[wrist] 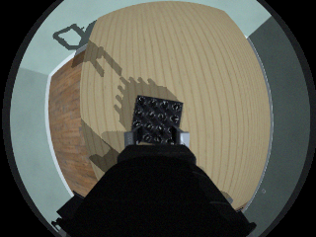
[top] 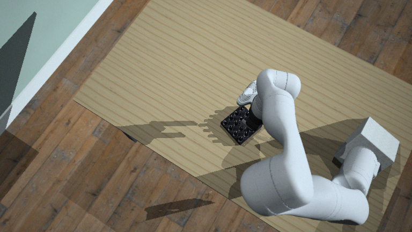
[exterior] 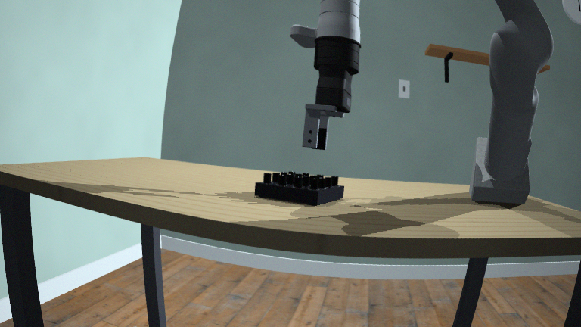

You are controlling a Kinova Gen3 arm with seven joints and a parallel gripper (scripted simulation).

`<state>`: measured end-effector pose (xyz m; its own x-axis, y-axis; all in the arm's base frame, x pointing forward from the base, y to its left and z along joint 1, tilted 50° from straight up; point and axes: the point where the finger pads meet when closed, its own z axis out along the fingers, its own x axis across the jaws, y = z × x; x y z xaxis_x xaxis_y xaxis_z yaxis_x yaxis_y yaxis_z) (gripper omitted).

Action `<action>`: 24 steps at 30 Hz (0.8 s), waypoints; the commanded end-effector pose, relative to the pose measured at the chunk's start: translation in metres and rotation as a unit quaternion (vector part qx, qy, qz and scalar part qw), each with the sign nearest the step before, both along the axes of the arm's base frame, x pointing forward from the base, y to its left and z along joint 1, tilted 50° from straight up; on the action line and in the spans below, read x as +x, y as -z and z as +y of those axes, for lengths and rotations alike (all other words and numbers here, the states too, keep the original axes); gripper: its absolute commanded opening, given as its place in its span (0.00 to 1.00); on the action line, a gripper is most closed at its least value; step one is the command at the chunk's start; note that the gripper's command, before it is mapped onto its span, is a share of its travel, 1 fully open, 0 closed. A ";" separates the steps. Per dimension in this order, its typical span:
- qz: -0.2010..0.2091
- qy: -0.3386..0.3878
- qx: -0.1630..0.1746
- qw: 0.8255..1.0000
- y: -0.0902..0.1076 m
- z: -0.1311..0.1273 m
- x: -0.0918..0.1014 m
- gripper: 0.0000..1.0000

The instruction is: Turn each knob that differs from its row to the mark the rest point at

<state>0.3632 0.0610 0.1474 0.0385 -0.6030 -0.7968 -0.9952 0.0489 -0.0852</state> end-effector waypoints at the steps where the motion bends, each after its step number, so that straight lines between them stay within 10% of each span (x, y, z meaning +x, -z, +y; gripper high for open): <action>1: -0.002 0.000 -0.002 1.000 -0.001 -0.001 0.001 1.00; 24: 0.025 0.018 -0.008 1.000 -0.002 0.008 -0.006 1.00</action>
<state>0.3584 0.0683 0.1491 -0.0171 -0.6135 -0.7895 -0.9959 0.0804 -0.0409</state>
